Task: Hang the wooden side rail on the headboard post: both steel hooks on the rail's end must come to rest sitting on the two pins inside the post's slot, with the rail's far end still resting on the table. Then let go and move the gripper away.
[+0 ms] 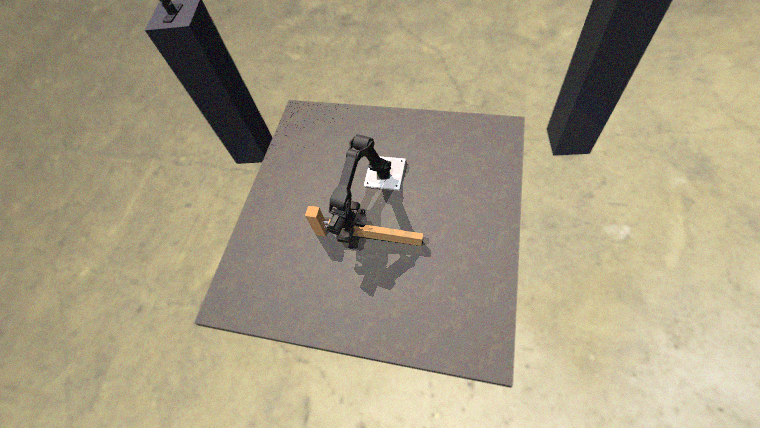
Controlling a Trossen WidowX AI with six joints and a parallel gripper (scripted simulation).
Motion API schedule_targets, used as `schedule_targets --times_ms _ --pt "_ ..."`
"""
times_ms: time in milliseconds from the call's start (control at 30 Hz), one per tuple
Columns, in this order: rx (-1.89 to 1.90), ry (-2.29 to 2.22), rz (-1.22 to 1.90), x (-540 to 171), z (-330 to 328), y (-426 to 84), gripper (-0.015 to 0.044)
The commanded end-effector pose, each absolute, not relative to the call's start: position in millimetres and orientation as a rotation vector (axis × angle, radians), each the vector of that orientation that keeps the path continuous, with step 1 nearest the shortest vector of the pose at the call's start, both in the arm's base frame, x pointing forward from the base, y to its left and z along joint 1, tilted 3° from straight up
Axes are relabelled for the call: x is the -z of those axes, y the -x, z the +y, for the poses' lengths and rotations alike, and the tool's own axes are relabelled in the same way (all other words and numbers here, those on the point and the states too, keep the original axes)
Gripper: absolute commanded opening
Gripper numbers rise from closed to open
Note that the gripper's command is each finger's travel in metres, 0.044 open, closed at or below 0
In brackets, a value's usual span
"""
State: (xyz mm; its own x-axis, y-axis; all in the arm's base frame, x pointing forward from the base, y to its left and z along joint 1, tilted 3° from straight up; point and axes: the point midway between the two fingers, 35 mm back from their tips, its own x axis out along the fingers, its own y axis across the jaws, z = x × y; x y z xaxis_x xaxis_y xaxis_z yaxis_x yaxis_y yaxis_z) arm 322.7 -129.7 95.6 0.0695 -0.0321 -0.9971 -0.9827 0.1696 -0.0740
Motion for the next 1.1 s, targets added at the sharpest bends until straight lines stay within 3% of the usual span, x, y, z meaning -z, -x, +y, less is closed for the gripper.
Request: schedule_targets --times_ms 0,1067 --pt "-1.009 1.141 1.248 -98.3 -132.0 -324.8 0.0000" --pt "-1.009 1.141 1.248 -99.2 -135.3 -323.5 0.0000"
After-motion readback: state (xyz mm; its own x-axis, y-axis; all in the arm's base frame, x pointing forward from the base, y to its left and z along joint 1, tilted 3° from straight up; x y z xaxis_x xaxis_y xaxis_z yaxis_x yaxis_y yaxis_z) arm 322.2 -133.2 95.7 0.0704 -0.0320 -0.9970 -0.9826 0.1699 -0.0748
